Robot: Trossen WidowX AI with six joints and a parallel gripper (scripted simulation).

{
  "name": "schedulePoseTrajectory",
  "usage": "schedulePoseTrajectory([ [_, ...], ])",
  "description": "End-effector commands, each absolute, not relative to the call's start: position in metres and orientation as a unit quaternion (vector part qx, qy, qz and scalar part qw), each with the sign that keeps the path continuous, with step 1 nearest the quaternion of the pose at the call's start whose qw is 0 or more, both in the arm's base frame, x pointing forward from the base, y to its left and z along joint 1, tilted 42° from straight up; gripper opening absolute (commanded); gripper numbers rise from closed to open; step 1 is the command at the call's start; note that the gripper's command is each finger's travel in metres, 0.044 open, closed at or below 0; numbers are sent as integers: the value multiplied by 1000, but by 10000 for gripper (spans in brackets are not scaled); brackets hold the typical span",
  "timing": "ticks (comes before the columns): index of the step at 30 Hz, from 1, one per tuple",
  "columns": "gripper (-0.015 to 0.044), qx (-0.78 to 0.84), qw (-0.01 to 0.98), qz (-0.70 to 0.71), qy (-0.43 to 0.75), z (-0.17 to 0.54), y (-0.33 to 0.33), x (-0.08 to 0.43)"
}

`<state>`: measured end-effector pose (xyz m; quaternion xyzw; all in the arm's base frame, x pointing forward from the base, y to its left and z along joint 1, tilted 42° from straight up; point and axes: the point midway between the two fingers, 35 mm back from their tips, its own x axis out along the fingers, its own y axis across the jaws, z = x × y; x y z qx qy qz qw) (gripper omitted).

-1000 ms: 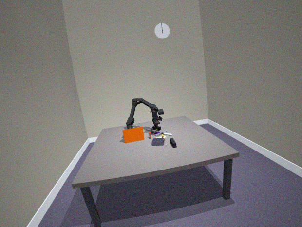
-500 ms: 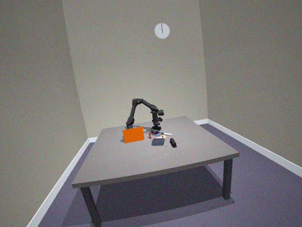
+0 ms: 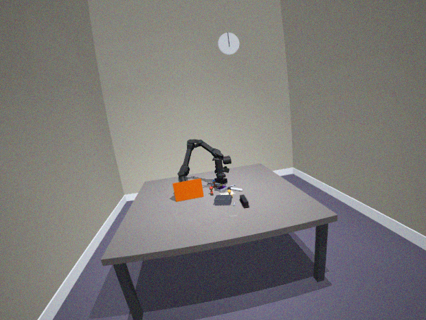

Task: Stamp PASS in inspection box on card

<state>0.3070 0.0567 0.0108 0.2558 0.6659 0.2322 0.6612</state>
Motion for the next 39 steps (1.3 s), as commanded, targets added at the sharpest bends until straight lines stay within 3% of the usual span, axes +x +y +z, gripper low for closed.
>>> schedulePoseTrajectory([
  [1, 0, 260, 661, 232, 665, 10, 59, 307],
  [39, 0, 259, 661, 235, 664, 0, 68, 306],
])
